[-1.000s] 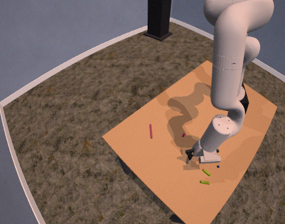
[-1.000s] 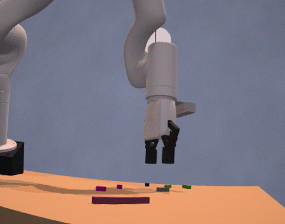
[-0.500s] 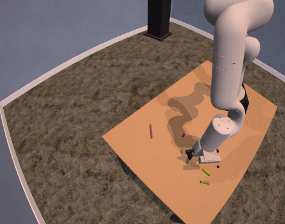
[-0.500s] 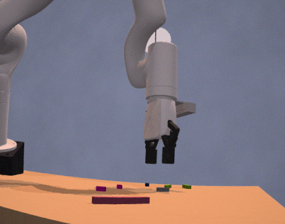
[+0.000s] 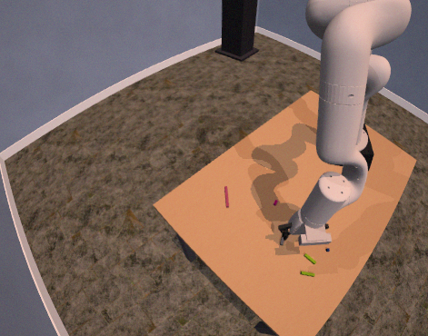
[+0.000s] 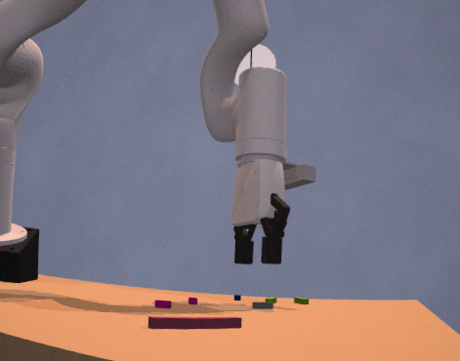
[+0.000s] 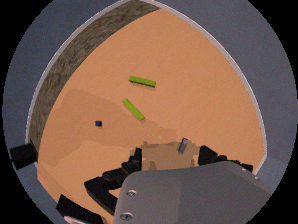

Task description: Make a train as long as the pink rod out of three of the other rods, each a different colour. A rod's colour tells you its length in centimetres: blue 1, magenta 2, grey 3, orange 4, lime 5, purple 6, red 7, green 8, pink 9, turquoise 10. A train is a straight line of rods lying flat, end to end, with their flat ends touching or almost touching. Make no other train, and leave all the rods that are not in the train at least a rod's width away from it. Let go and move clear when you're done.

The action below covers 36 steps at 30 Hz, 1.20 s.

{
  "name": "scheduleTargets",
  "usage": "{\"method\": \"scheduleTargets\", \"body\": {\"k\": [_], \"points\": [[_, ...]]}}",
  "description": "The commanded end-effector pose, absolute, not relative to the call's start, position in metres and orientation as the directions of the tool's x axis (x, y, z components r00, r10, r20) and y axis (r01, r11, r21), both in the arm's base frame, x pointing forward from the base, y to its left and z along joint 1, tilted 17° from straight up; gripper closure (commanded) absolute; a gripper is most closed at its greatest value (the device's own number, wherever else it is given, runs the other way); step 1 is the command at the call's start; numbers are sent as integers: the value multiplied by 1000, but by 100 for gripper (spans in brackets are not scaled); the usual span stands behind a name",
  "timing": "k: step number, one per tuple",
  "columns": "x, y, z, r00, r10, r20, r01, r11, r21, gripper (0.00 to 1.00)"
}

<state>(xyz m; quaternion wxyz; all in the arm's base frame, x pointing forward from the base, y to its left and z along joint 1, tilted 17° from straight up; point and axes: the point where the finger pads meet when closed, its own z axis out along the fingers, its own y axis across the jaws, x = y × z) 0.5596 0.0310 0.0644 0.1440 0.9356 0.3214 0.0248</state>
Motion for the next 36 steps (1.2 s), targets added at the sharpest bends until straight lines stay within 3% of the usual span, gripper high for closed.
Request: {"method": "scheduleTargets", "body": {"k": [1,36], "points": [[560,31,65,792,609,-45,594,-752,286,0],[561,31,65,798,602,-42,587,-758,287,0]]}}
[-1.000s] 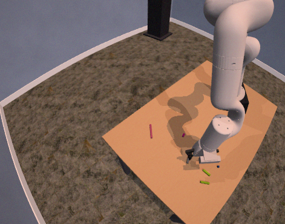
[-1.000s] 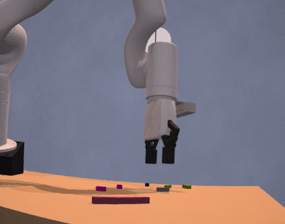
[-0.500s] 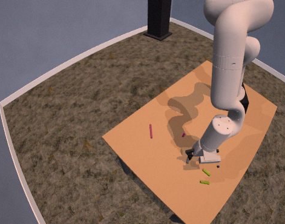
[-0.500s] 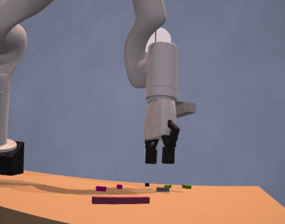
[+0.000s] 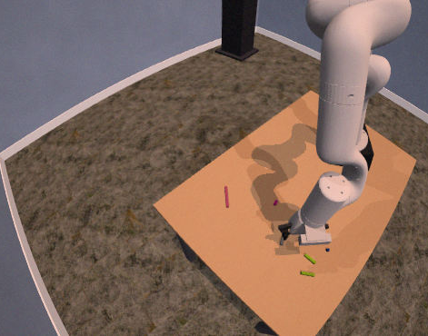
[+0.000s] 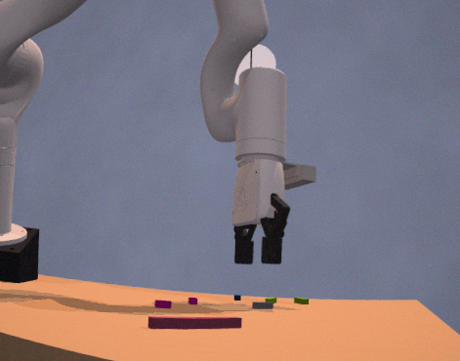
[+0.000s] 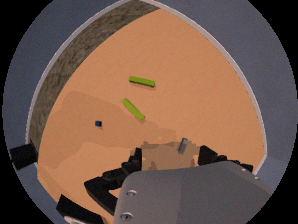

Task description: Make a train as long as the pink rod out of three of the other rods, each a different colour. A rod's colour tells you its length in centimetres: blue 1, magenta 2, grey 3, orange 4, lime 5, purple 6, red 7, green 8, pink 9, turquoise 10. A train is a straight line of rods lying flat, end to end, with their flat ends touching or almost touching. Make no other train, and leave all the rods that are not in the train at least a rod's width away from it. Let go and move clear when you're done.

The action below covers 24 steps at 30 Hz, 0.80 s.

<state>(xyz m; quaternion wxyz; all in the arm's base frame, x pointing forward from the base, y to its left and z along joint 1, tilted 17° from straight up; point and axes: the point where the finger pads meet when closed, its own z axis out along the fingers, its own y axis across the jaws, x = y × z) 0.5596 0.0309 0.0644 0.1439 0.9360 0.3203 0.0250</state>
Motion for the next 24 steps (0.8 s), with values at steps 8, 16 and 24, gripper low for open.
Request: {"method": "scheduleTargets", "body": {"k": [8,16,24], "points": [[564,24,68,876,483,1,462,-838,290,0],[571,12,71,962,265,70,236,-930,281,0],[576,2,75,990,67,126,32,-965,260,0]]}}
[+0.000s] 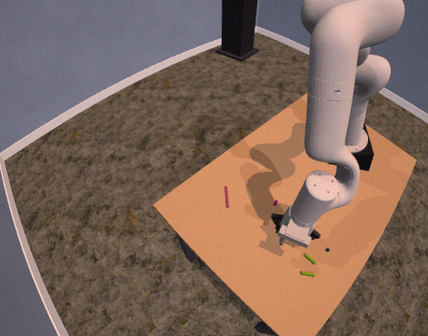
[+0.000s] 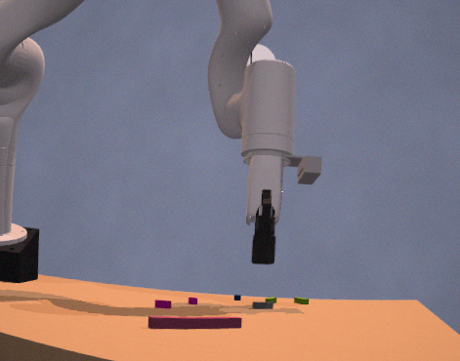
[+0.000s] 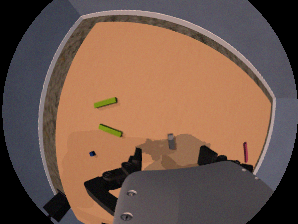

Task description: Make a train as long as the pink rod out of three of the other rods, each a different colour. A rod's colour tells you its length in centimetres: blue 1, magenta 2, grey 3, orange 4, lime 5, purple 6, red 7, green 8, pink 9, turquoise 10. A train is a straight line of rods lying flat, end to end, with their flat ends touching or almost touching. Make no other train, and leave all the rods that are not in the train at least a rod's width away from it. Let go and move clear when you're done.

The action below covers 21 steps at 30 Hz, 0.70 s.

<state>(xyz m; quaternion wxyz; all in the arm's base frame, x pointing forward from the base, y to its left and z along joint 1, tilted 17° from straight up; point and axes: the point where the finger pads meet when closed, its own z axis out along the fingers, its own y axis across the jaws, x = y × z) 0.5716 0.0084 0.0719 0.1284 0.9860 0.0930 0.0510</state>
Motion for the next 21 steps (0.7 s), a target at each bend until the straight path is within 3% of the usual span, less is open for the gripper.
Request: {"method": "scheduleTargets", "body": {"k": [1,21], "points": [[576,1,75,990,40,133,4,-966,257,0],[588,-26,84,851,-464,246,-507,-849,152,0]]}}
